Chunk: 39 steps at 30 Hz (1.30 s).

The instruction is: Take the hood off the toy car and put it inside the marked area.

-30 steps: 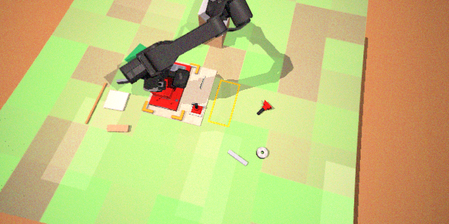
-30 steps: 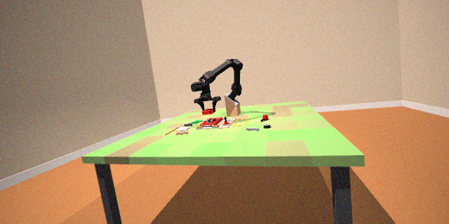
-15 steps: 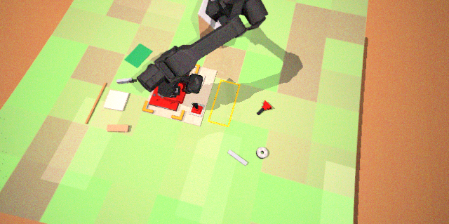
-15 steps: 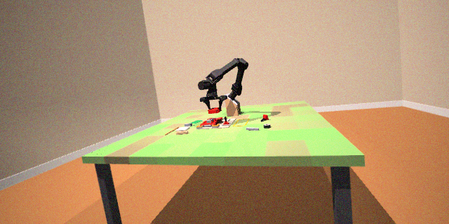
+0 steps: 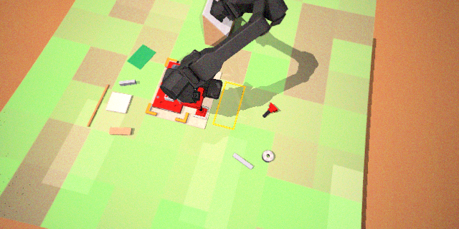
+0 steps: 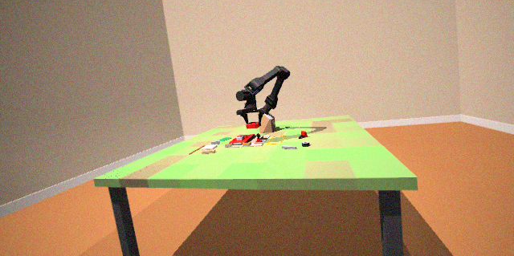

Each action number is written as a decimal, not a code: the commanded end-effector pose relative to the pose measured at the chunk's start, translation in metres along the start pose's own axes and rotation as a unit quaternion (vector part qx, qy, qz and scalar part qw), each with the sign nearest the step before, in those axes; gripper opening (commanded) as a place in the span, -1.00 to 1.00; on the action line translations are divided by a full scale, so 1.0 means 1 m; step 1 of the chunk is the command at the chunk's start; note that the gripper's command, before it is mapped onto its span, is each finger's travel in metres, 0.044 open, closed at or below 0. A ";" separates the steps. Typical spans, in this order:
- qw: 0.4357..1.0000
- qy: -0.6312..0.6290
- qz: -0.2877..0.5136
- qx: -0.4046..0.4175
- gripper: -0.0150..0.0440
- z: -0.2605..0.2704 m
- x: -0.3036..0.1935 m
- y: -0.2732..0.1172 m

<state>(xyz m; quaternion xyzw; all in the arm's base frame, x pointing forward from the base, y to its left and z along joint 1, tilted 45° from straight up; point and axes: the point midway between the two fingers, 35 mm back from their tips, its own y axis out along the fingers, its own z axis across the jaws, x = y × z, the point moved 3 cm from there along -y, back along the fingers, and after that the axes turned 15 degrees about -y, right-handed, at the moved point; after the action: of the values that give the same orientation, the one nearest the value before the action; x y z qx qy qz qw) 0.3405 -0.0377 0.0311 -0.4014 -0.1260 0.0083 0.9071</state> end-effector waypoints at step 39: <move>1.000 0.001 -0.001 0.015 -0.49 0.126 -0.003 -0.004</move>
<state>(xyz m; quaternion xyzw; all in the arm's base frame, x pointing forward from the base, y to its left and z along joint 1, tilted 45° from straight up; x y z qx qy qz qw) 0.3122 0.0463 0.1123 -0.3914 -0.1298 0.0078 0.9110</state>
